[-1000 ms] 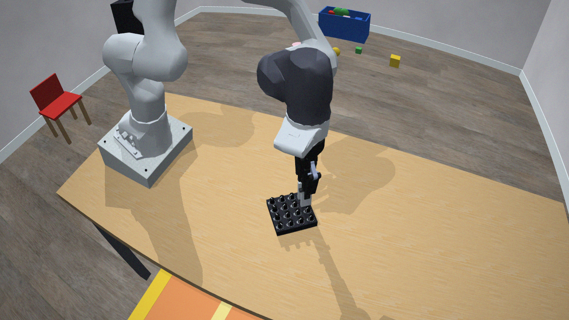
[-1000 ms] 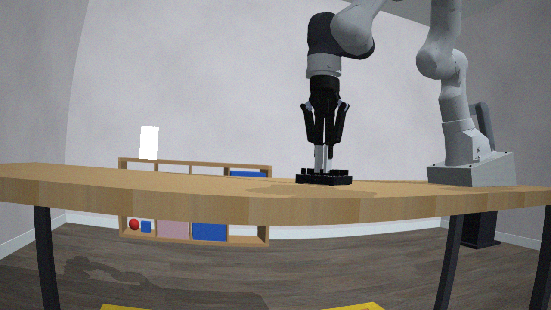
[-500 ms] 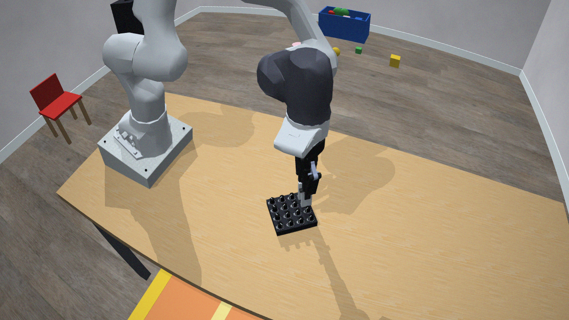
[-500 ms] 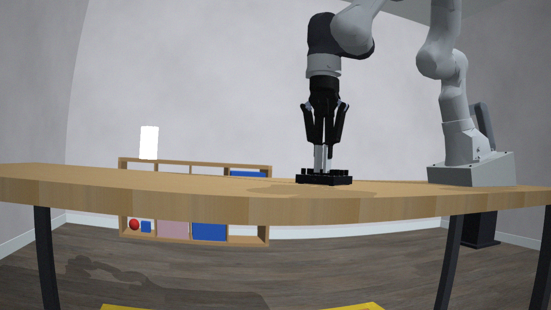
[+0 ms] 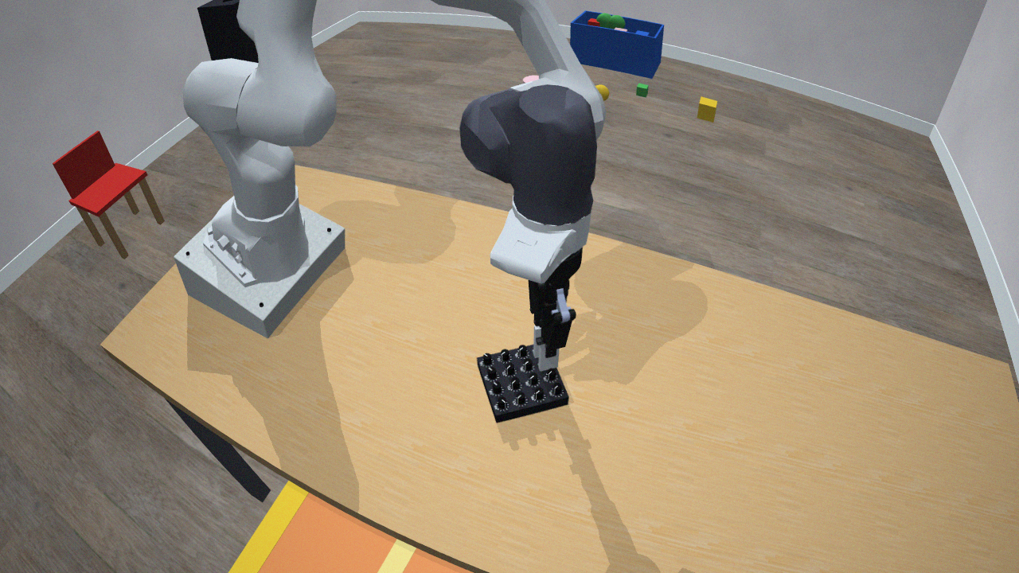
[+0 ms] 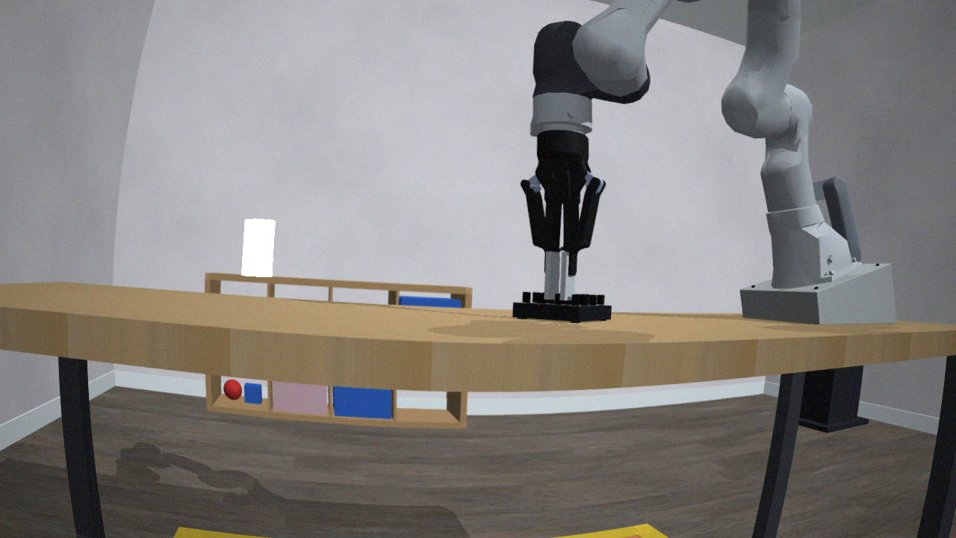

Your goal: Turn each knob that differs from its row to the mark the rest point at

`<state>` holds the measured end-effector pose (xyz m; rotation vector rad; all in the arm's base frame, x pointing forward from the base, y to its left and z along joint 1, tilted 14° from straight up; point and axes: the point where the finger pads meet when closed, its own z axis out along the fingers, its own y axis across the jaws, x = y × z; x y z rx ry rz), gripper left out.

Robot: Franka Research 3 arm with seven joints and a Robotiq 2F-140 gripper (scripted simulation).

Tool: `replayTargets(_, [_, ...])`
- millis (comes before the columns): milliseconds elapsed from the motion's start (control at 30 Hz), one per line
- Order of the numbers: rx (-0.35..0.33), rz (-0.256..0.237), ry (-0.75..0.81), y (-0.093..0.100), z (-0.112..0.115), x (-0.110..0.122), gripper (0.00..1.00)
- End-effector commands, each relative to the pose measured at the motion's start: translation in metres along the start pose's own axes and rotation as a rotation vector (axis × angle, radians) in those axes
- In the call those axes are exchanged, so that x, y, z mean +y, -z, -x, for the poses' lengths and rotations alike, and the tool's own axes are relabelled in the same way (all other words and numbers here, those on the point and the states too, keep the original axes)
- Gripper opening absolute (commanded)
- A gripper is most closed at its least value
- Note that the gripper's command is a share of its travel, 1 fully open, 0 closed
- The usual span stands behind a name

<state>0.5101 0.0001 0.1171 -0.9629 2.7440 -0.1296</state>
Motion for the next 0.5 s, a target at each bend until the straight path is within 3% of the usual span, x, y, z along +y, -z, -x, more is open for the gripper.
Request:
replayTargets(0, [-0.003,-0.002,0.006,0.0003,0.0012,-0.0009,0.12])
replayTargets(133, [-0.003,-0.002,0.006,0.0003,0.0012,-0.0009,0.12])
replayTargets(167, [-0.003,-0.002,0.006,0.0003,0.0012,-0.0009,0.05])
replayTargets(467, [-0.003,-0.002,0.006,0.0003,0.0012,-0.0009,0.05])
